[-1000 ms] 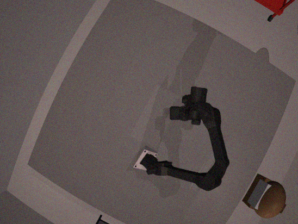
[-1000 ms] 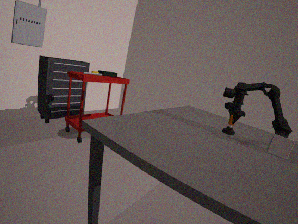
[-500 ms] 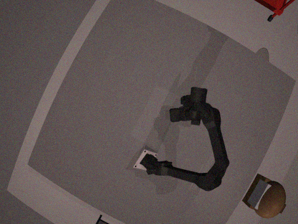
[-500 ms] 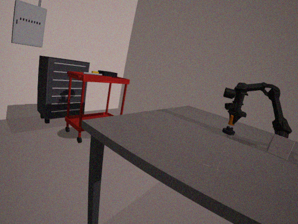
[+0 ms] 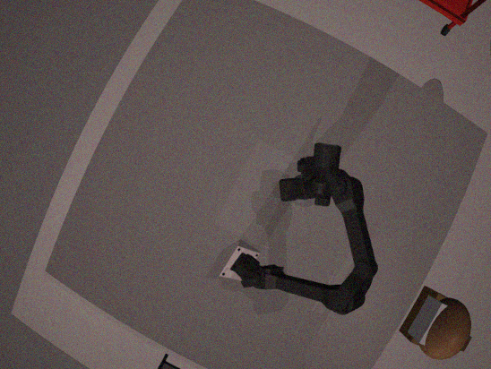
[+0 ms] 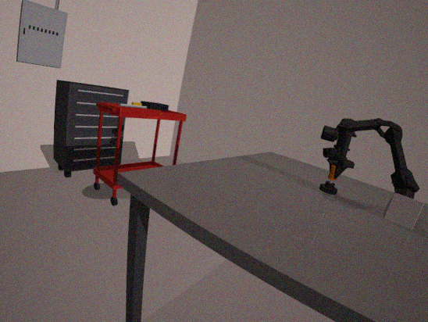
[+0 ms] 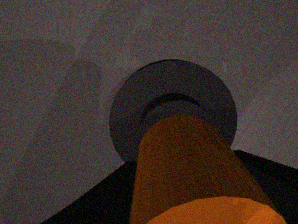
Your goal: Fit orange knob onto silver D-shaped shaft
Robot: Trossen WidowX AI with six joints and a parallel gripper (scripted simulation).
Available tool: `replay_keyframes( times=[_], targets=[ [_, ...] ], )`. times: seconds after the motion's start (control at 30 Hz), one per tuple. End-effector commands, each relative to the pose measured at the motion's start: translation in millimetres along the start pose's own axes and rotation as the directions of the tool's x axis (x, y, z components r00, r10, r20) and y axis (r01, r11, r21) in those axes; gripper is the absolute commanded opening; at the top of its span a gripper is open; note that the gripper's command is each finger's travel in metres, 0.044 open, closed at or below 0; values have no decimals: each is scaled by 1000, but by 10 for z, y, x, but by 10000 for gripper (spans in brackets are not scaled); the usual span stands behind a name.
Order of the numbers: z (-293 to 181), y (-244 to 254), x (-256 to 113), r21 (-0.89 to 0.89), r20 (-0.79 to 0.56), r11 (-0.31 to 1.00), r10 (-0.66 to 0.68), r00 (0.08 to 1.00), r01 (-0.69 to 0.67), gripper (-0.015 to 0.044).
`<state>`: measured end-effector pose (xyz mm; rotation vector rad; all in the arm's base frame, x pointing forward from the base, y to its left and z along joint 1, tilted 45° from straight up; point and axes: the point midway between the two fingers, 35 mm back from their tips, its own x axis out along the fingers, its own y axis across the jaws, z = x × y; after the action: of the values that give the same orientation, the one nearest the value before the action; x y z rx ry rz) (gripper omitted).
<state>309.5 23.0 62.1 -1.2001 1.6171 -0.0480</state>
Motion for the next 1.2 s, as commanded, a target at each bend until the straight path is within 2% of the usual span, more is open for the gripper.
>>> replay_keyframes(
  times=[0.0,0.17,1.17],
  targets=[
    [14,-2,-30,-50,4,999,-3,1000,3,0],
    [20,-1,-23,-204,4,979,-3,1000,4,0],
    [11,-9,-30,-229,4,973,-3,1000,4,0]
  ],
)
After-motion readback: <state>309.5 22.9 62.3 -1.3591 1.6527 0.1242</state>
